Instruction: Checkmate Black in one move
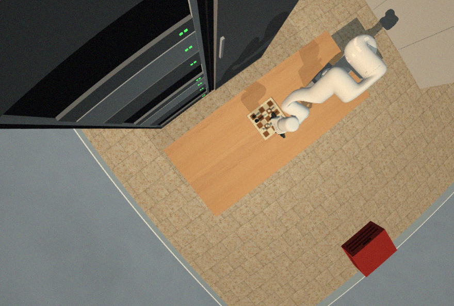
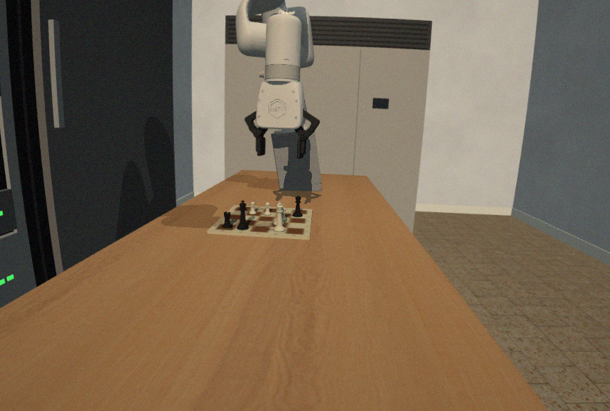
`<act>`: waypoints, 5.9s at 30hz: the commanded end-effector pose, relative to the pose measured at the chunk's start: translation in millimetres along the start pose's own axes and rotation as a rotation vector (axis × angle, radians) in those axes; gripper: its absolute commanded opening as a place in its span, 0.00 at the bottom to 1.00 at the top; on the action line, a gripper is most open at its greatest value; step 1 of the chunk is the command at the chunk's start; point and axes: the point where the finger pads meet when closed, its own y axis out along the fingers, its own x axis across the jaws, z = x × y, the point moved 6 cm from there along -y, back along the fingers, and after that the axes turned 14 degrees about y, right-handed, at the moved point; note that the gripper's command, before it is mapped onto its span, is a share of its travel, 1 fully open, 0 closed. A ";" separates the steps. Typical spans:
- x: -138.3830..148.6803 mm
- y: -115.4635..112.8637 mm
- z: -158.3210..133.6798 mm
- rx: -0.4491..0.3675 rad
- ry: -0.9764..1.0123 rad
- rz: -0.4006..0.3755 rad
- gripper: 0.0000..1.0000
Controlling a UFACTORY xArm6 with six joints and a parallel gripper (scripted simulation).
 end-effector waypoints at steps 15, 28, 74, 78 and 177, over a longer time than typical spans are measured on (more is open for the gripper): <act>0.8 -1.0 -1.1 -0.004 -0.041 -0.002 1.00; 0.8 3.4 -1.2 -0.005 -0.415 0.000 1.00; 1.0 34.4 2.7 -0.018 -2.858 0.080 1.00; 1.0 35.0 1.6 -0.010 -3.027 0.055 1.00; 1.1 85.5 -1.3 -0.003 -3.142 0.006 0.42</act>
